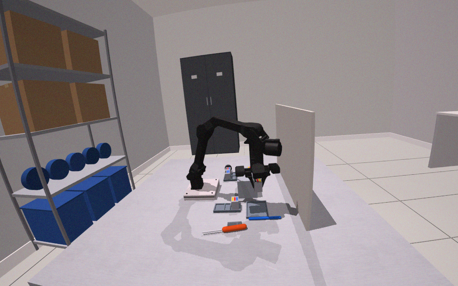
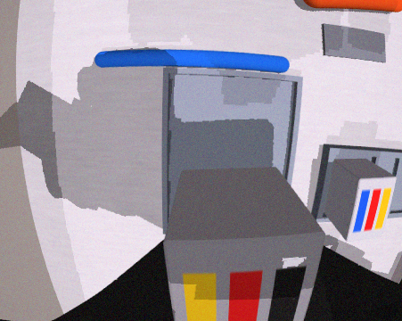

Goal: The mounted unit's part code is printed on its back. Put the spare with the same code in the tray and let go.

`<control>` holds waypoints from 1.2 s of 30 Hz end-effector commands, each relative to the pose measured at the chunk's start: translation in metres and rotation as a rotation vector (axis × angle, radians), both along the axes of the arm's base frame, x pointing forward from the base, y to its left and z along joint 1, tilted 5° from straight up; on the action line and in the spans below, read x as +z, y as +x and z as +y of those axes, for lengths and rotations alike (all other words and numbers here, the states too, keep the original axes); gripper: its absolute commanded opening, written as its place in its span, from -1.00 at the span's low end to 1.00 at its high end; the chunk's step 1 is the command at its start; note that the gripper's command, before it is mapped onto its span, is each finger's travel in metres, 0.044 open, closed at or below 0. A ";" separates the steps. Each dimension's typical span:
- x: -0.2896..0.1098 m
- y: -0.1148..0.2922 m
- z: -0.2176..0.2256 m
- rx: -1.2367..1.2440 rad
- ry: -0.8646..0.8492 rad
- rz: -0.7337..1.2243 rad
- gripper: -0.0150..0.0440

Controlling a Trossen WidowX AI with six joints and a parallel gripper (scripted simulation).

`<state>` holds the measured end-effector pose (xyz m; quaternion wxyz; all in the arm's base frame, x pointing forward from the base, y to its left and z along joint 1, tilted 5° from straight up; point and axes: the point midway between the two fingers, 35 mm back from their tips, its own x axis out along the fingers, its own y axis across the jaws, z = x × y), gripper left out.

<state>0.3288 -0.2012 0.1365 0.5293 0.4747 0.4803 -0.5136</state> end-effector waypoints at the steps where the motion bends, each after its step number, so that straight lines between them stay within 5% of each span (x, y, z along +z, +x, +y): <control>1: -0.003 0.000 -0.001 0.002 -0.005 0.000 -0.49; 36: -0.029 0.001 -0.004 0.002 -0.005 0.000 -0.49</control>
